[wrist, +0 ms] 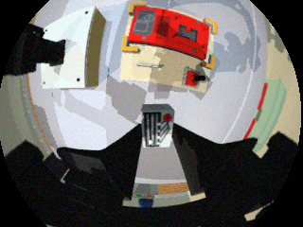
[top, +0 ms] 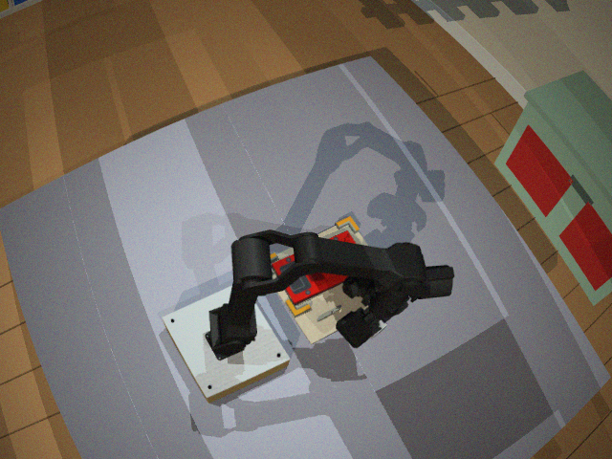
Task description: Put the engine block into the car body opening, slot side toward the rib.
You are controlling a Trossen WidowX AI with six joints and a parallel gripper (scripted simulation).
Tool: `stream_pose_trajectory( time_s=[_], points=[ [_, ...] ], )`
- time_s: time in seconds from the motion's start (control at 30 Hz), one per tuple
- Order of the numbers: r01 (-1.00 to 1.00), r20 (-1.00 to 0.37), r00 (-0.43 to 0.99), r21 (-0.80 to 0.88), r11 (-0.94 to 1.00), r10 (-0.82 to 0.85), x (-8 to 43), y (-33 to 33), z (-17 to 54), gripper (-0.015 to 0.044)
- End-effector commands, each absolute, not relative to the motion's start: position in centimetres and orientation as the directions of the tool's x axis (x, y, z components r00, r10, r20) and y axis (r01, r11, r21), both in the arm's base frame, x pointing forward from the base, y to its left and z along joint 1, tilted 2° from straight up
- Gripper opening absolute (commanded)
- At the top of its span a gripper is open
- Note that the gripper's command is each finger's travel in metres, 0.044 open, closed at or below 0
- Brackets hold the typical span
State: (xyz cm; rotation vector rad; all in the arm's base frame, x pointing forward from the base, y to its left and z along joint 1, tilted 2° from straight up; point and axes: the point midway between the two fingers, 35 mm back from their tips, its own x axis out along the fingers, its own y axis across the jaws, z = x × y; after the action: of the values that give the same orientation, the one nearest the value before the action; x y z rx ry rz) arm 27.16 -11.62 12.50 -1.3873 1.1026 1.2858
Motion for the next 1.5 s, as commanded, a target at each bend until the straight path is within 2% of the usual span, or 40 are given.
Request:
stream_pose_trajectory(
  time_s=[0.0, 0.33, 0.73, 1.47],
  points=[
    [-0.983, -0.998, 0.061, -0.055, -0.177, -0.032, 27.0, -11.6, 13.3, 0.0],
    [-0.998, -0.997, 0.068, -0.068, -0.011, -0.031, 28.5, -9.7, 12.5, 0.0],
    [-0.955, -0.997, 0.068, -0.073, 0.286, -0.026, 30.2, -6.7, 11.2, 0.0],
    [-0.677, -0.997, 0.07, -0.062, 0.733, -0.02, 32.3, -0.6, 8.8, 0.0]
  ],
)
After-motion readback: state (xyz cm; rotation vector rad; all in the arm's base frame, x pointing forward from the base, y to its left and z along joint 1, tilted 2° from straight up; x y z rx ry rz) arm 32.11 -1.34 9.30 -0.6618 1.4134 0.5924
